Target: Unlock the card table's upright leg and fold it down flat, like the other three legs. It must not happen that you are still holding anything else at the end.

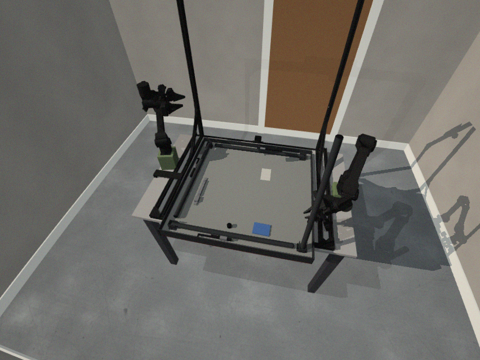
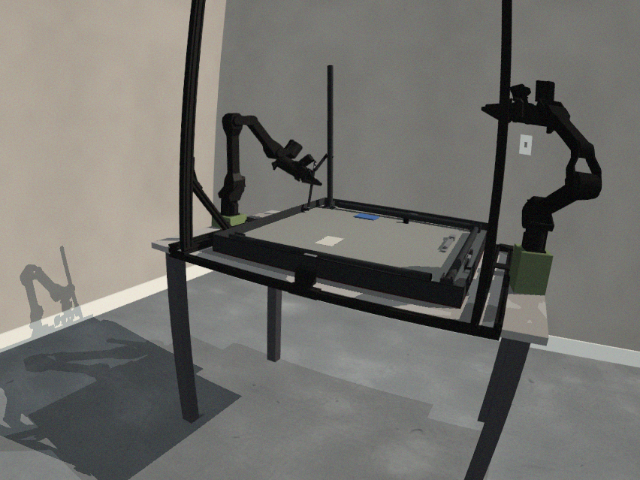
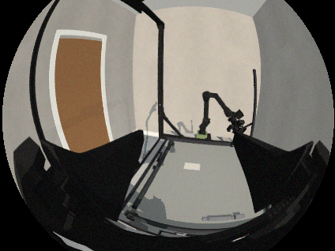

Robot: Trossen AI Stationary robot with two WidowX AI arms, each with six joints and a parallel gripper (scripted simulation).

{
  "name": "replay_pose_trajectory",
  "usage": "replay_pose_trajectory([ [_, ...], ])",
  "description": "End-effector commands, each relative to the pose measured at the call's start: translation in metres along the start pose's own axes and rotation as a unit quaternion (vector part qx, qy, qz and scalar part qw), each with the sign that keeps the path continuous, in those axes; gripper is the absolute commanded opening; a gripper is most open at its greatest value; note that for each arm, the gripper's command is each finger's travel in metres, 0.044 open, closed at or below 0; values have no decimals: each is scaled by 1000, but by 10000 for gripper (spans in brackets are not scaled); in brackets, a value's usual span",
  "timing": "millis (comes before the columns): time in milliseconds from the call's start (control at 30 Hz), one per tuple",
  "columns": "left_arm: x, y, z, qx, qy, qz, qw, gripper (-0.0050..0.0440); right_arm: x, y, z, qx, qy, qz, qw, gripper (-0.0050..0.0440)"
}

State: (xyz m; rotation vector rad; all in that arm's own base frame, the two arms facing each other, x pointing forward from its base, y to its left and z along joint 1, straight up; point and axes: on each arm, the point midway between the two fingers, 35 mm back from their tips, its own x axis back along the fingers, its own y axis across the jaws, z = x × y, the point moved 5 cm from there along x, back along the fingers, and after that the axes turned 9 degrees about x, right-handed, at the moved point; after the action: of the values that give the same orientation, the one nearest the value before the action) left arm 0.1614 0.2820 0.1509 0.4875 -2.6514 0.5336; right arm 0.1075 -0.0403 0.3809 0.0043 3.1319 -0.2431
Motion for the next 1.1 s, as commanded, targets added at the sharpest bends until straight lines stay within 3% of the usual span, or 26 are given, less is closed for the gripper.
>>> replay_pose_trajectory([
  [0, 2, -4, -2, -29, -11, -13, 999, 0, 0, 0, 0, 1, 0, -1, 1000, 400],
  [600, 6, -18, 5, -81, -34, -32, 996, 0, 0, 0, 0, 1, 0, -1, 1000, 400],
  [633, 4, -15, 7, -54, -23, -19, 998, 0, 0, 0, 0, 1, 0, -1, 1000, 400],
  [767, 4, -15, 7, -54, -23, -19, 998, 96, 0, 0, 0, 1, 0, -1, 1000, 400],
  [833, 4, -15, 7, -54, -23, -19, 998, 96, 0, 0, 0, 1, 0, -1, 1000, 400],
  [1067, 4, -15, 7, -54, -23, -19, 998, 264, 0, 0, 0, 1, 0, -1, 1000, 400],
])
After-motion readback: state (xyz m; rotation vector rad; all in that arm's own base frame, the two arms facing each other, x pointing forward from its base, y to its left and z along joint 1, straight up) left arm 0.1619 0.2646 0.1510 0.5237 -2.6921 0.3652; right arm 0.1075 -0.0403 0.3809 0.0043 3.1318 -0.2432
